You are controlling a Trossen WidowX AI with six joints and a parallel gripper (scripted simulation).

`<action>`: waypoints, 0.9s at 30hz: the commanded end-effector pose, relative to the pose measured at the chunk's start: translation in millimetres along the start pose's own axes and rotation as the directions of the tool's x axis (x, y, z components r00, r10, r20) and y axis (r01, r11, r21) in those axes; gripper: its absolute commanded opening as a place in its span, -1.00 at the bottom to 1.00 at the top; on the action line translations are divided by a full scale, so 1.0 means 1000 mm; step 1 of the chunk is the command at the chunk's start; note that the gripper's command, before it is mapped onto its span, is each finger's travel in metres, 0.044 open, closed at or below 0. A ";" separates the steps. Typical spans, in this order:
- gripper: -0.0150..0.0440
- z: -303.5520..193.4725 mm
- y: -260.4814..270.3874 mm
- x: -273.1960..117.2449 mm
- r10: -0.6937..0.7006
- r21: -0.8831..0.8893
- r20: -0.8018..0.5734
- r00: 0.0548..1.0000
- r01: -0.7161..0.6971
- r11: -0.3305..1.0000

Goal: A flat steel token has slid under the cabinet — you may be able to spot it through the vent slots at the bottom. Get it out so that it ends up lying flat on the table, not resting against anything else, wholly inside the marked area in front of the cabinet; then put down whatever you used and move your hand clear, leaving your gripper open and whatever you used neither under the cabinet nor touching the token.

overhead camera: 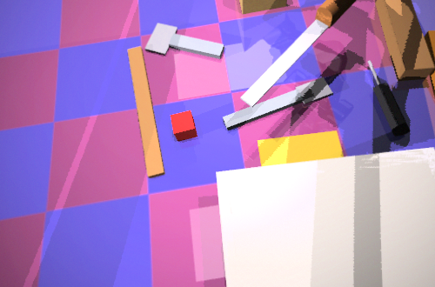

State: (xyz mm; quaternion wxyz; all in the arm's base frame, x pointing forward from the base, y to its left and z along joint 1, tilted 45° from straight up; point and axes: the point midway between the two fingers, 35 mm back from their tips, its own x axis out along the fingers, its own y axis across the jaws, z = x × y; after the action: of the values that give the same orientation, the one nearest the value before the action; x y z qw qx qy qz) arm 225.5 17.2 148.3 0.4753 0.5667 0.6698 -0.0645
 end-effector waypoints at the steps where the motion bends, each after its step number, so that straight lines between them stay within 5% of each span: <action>1: -0.49 0.000 0.000 -0.001 0.001 -0.038 0.006 1.000 0.000 0.999; 27: -0.49 0.000 0.000 -0.001 0.001 -0.240 0.006 1.000 0.001 0.971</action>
State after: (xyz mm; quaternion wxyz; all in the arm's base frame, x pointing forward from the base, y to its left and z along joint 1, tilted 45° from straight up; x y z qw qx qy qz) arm 225.4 17.3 148.4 0.5326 0.5132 0.6731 0.0068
